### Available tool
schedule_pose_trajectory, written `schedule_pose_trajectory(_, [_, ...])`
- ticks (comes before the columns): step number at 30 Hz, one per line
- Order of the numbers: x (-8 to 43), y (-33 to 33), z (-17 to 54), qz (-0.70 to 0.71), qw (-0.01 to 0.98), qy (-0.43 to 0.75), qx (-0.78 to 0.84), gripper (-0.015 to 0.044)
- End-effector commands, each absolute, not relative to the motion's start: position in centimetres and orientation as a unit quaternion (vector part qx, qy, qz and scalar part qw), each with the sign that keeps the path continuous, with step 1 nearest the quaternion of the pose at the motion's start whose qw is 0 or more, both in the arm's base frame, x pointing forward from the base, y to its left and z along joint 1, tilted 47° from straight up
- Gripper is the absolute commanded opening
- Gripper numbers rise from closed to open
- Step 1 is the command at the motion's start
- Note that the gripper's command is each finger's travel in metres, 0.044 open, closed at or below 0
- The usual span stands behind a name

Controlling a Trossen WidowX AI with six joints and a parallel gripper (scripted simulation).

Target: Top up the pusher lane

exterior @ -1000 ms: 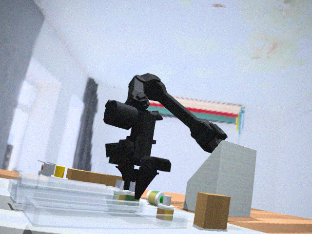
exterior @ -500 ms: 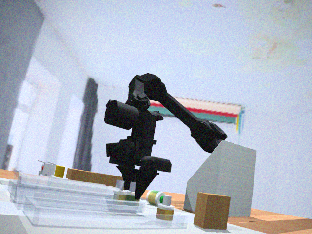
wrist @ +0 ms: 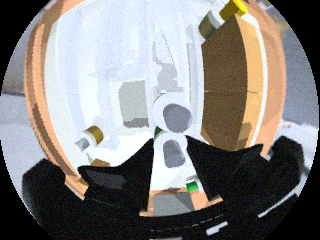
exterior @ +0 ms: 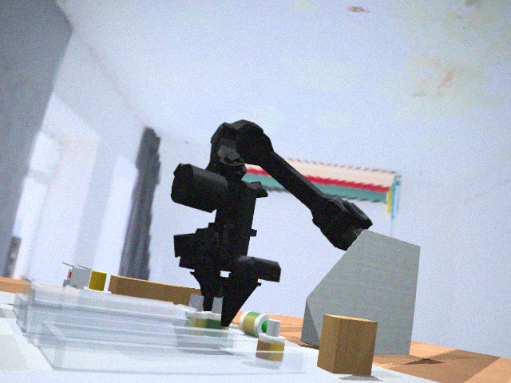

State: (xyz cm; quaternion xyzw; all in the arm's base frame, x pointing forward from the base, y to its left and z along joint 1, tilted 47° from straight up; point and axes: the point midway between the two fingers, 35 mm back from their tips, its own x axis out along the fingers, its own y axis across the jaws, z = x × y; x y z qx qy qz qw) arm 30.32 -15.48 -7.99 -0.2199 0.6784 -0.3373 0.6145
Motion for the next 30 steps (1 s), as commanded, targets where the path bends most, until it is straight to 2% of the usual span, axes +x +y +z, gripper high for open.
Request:
schedule_pose_trajectory(1, [30.3, -15.5, -8.0, -0.339, 0.614, 0.678, -0.22, 0.0283])
schedule_pose_trajectory(19, [30.5, -14.0, -6.6, -0.339, 0.615, 0.678, -0.219, 0.0283])
schedule_pose_trajectory(30, [27.5, -13.3, -6.6, -0.338, 0.614, 0.678, -0.219, 0.0283])
